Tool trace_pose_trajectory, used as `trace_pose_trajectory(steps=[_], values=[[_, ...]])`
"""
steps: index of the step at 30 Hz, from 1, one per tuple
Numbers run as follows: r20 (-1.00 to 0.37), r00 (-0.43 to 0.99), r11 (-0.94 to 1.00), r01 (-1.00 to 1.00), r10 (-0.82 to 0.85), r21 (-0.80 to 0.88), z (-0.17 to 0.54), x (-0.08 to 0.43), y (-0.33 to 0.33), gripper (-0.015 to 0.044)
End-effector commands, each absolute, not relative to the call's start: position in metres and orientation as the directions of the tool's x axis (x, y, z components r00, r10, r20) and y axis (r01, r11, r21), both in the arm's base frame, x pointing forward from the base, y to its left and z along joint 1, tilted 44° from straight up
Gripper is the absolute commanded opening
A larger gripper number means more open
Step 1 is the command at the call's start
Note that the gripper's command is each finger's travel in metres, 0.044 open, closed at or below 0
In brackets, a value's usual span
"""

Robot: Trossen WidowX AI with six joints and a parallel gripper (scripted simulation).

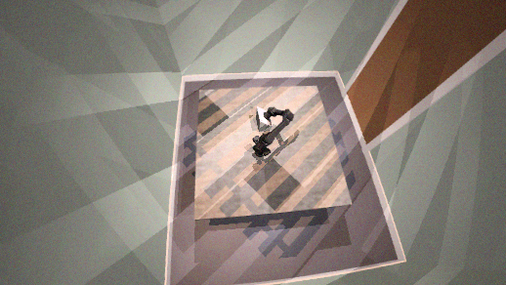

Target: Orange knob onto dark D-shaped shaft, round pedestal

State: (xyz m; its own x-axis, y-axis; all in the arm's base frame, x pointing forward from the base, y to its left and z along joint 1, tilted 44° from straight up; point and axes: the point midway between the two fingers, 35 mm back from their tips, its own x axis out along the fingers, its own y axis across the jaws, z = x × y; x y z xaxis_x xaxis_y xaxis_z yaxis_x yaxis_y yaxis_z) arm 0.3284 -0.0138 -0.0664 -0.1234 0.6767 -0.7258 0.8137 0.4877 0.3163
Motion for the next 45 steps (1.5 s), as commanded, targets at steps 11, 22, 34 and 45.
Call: trace_pose_trajectory(steps=[11, 22, 34, 45], values=[[-0.731, -0.118, 0.469, 0.831, 0.672, 0.298, -0.0693, 0.3303, -0.0155, 0.0], [-0.731, -0.118, 0.469, 0.831, 0.672, 0.298, -0.0653, 0.3288, -0.0157, 0.0], [-0.731, -0.118, 0.469, 0.831, 0.672, 0.298, -0.0658, 0.3317, -0.0165, 0.0], [-0.731, -0.118, 0.469, 0.831, 0.672, 0.298, -0.069, 0.3288, -0.0147, 0.0]])
